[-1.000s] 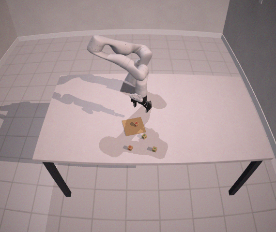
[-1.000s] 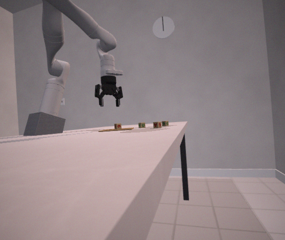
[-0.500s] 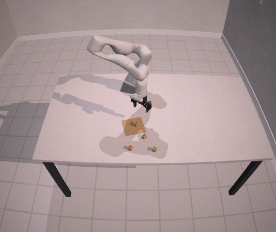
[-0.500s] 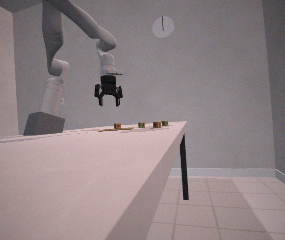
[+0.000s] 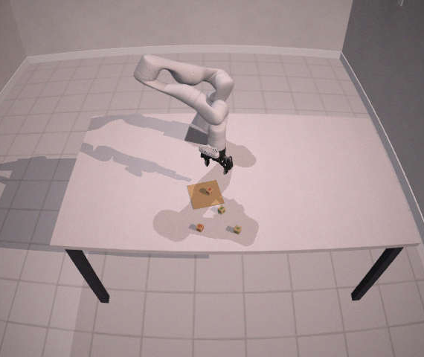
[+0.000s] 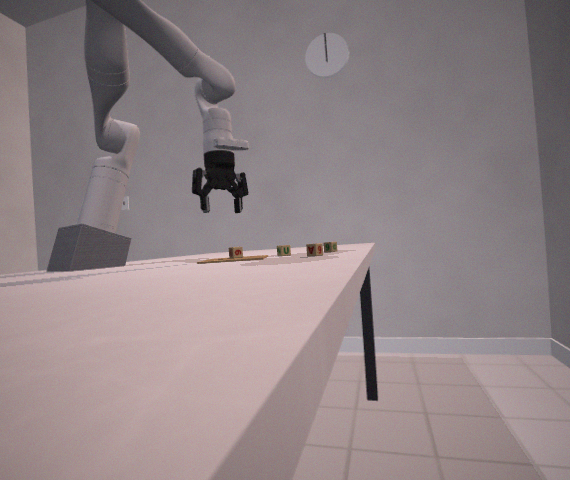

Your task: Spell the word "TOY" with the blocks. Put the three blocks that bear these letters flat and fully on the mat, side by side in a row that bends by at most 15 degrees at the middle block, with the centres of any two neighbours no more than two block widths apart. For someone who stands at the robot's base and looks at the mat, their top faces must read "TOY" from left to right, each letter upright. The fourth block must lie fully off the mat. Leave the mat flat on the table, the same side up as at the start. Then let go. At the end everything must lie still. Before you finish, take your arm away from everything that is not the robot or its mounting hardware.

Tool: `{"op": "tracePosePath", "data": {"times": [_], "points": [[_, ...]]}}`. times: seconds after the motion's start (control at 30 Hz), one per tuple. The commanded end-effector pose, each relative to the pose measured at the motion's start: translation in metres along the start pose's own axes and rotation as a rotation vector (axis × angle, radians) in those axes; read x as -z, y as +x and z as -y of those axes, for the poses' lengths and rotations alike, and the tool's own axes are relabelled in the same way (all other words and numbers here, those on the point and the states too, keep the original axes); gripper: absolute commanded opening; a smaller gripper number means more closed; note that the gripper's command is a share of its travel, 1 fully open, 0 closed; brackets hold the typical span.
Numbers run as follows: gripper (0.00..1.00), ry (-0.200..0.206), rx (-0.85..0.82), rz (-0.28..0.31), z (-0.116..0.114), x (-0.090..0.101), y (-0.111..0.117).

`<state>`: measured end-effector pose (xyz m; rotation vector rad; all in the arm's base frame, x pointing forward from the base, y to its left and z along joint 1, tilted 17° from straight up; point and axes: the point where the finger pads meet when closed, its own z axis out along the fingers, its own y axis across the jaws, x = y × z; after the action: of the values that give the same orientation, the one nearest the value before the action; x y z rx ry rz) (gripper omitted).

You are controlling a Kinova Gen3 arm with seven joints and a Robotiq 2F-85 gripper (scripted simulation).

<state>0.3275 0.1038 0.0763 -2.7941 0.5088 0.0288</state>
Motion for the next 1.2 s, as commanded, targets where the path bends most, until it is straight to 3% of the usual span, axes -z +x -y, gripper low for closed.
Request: {"op": "tracePosePath", "data": {"times": [0.0, 1.17], "points": [[1.0, 0.001, 0.0, -0.001, 0.001, 0.0, 0.001], [1.0, 0.007, 0.002, -0.01, 0.018, 0.001, 0.034]]}}
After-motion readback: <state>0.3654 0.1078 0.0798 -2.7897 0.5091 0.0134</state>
